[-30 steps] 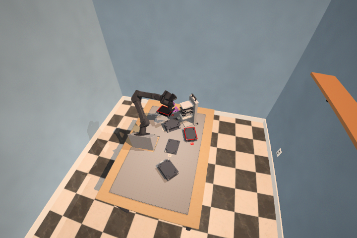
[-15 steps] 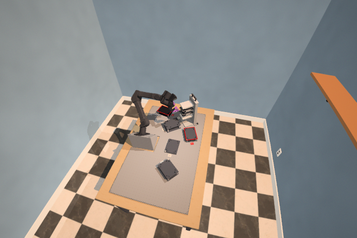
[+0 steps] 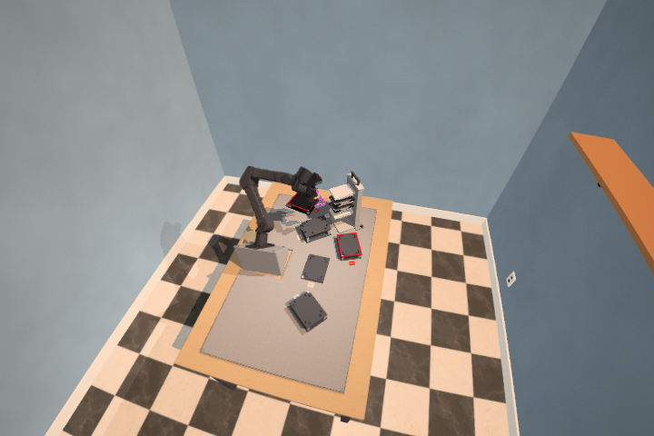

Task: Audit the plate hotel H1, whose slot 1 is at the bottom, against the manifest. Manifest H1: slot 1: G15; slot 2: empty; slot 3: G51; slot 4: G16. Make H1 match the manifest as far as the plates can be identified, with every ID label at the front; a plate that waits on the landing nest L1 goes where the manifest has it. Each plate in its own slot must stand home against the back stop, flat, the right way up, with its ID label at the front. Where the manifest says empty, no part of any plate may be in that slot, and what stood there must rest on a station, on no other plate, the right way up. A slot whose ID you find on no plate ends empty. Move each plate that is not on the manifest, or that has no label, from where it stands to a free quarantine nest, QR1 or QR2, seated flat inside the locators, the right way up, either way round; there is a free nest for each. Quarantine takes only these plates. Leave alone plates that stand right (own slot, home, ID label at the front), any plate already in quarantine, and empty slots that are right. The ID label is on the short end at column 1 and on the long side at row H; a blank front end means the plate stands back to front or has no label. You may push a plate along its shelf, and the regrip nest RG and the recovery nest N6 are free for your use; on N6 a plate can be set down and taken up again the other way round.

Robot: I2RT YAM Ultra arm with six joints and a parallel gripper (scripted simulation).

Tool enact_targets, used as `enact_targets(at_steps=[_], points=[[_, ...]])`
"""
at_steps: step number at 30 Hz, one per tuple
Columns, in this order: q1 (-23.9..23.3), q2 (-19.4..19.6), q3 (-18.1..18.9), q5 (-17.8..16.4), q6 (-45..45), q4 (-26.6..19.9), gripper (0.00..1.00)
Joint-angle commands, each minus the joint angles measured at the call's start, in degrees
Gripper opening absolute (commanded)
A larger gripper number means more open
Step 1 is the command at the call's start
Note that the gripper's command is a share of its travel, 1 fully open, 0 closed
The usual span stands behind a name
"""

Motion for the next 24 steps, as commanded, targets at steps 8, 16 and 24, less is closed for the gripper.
enact_targets(at_steps=[8, 16, 24], points=[[-3.4, -3.4, -1.9, -2.7, -3.9, -4.6, 1.00], [-2.6, -4.4, -3.5, -2.3, -4.8, -5.2, 1.00], [-0.4, -5.7, -5.9, -0.5, -1.6, -0.2, 1.00]])
